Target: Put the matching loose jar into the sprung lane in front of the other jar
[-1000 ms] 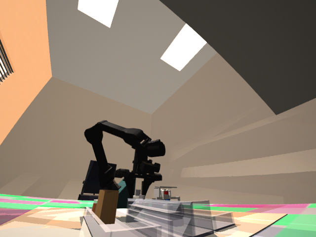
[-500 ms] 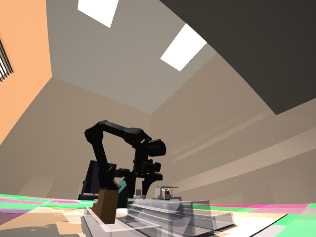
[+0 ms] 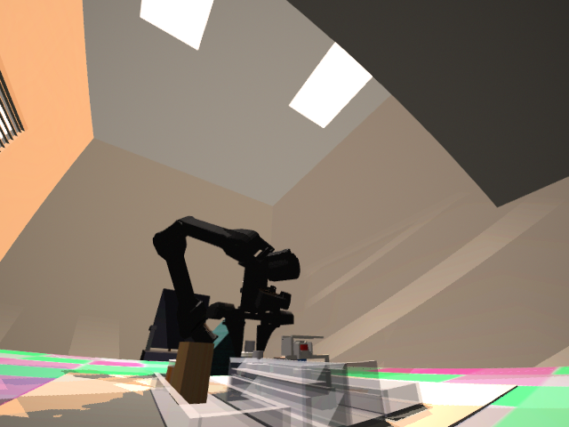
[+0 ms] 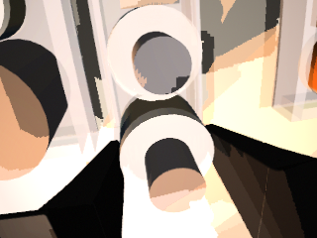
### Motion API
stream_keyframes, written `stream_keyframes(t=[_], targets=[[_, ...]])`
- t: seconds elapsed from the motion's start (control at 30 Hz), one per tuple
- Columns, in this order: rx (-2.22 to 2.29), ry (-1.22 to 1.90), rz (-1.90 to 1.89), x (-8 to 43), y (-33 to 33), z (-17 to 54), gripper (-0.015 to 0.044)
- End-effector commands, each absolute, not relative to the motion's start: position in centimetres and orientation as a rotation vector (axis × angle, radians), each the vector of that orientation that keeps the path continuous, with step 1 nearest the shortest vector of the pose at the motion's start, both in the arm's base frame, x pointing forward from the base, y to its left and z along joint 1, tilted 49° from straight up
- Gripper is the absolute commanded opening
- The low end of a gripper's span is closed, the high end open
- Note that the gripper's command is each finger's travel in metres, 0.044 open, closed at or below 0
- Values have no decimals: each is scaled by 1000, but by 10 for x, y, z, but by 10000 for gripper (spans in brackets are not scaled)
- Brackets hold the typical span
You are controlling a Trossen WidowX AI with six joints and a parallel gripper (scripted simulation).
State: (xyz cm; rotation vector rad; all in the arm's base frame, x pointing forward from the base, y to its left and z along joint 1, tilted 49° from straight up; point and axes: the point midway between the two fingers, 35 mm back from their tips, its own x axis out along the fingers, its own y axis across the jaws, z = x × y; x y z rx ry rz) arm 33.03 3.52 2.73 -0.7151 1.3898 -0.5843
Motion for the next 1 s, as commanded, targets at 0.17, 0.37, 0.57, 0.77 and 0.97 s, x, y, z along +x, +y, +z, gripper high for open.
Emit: stream_keyframes(t=[0.17,0.37,0.57,0.77,0.97], targets=[[-709,1358,-587,342,38,33,0],[-709,1358,-587,344,39,34,0],[-709,1358,-587,345,39,34,0],[-709,1358,-587,347,39,34,0],[-709,1358,-587,348,39,34,0]])
